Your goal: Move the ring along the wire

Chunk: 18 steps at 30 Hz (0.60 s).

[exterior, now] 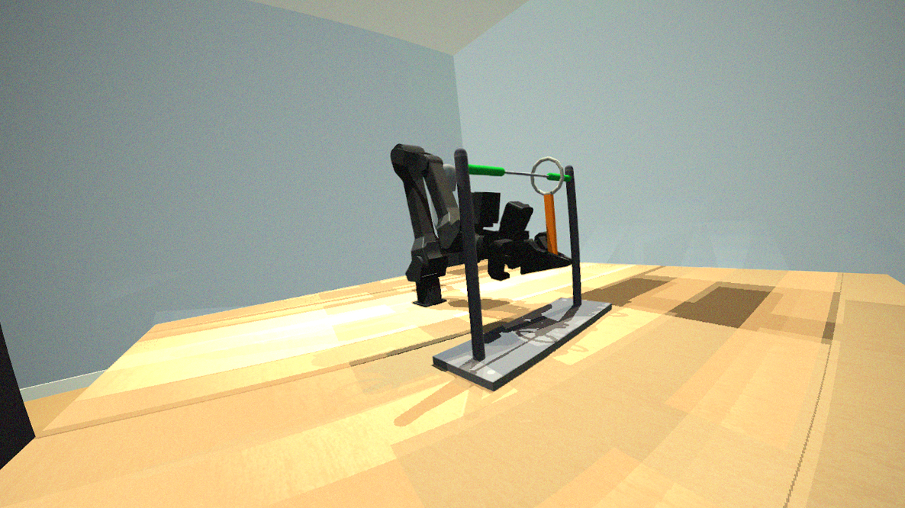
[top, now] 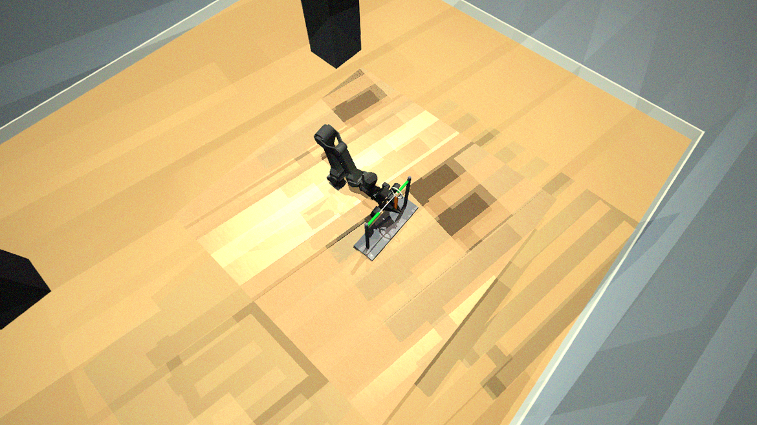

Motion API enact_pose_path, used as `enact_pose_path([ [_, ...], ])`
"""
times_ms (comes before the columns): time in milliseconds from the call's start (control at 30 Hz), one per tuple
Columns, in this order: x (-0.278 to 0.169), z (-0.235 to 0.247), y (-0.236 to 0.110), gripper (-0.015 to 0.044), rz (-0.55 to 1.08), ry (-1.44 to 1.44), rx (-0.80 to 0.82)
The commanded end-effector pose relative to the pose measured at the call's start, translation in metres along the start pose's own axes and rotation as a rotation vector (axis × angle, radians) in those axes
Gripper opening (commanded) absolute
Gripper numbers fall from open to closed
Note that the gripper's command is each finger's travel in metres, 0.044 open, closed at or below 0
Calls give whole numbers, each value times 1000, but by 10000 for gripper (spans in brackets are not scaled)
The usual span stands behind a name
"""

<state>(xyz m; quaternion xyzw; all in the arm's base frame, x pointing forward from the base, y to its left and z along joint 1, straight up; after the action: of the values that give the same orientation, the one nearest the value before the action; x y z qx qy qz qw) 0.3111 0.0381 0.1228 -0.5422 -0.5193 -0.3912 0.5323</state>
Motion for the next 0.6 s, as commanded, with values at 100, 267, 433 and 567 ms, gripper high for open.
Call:
enact_pose_path([
  [100,1,6,1,-150,1,3,0],
  [267,2,11,1,-150,0,3,4],
  [433,2,12,-1,-150,20,5,9],
  [567,3,15,-6,-150,61,8,17],
])
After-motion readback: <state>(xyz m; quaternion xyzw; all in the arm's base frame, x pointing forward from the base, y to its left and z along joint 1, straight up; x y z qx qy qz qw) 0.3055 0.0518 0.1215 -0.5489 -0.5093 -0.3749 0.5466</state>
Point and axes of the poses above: the point midway between the two fingers, 35 mm back from their tips, its own y axis out along the fingers, its own z axis across the jaws, x = y × z, the point moved 2 cm from there along -y, back along the fingers, and after that the axes turned 8 degrees about -y, right-handed, at the moved point
